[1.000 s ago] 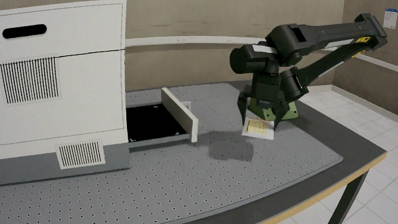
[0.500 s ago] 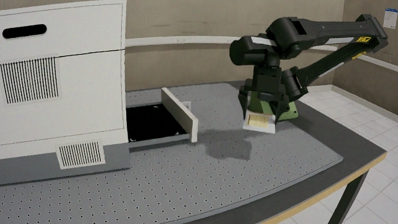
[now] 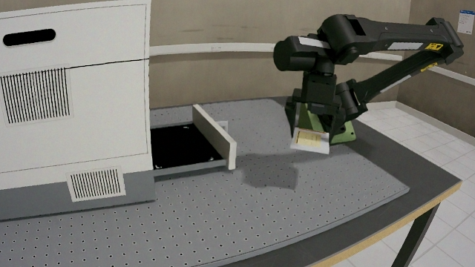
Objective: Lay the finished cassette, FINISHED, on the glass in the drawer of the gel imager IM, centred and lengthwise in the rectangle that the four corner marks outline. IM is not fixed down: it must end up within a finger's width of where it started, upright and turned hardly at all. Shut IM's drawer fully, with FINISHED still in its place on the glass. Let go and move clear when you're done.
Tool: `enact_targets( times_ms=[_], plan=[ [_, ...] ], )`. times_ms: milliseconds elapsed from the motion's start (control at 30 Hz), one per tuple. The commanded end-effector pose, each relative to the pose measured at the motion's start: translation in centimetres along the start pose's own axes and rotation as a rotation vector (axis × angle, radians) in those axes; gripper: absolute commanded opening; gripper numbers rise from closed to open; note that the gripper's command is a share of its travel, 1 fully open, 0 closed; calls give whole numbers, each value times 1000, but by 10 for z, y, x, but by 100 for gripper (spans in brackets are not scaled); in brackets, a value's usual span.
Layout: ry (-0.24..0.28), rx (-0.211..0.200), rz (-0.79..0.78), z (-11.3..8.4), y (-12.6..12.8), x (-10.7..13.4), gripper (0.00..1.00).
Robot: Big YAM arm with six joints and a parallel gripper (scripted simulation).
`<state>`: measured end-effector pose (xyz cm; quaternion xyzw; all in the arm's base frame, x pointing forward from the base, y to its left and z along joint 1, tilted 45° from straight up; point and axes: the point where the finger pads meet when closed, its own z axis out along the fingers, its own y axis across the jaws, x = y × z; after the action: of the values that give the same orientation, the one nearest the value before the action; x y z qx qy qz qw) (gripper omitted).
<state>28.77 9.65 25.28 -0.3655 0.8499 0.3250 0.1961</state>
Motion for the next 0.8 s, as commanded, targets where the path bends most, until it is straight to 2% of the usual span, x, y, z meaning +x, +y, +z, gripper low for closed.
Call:
enact_targets(
  times_ms=[0,167,233,767],
  plan=[
    [-17,21,87,-11,-20,-4,78],
    [-25,29,243,-12,-47,4,78],
    [-25,29,243,-12,-47,4,78],
    [-34,36,736,-16,-121,32,78]
  ],
)
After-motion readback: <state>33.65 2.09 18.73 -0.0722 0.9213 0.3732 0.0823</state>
